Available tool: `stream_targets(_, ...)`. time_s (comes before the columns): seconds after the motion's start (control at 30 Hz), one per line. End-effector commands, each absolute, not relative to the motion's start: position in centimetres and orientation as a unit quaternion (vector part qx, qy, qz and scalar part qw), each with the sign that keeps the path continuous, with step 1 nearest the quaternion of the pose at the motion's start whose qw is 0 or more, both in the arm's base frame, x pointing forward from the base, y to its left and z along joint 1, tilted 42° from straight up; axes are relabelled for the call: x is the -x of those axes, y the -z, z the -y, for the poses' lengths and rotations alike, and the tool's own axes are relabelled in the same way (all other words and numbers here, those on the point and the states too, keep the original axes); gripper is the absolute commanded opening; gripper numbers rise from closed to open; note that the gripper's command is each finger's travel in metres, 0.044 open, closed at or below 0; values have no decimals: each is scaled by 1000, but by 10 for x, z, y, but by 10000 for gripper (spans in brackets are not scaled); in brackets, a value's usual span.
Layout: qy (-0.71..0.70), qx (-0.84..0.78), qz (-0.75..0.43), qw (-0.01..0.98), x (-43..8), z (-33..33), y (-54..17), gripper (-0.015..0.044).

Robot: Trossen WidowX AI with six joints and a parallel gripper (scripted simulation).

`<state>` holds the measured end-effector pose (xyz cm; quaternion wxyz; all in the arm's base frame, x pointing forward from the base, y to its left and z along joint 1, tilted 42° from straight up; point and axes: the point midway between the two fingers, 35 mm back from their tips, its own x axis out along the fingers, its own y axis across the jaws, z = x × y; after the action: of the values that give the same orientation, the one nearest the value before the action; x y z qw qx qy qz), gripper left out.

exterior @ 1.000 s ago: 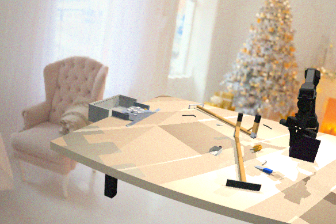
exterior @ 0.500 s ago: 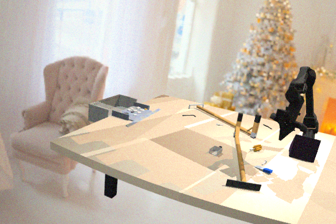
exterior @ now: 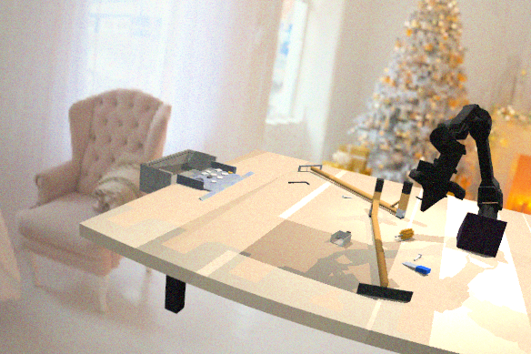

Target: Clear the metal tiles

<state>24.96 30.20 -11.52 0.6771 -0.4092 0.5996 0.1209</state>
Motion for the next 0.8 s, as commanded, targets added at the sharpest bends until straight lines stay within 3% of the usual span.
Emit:
stream_targets(0.0, -117, 408, -594, 683, -265, -303, 116, 0)
stream_targets(0.77, -88, 385, -552, 735, -369, -303, 96, 0)
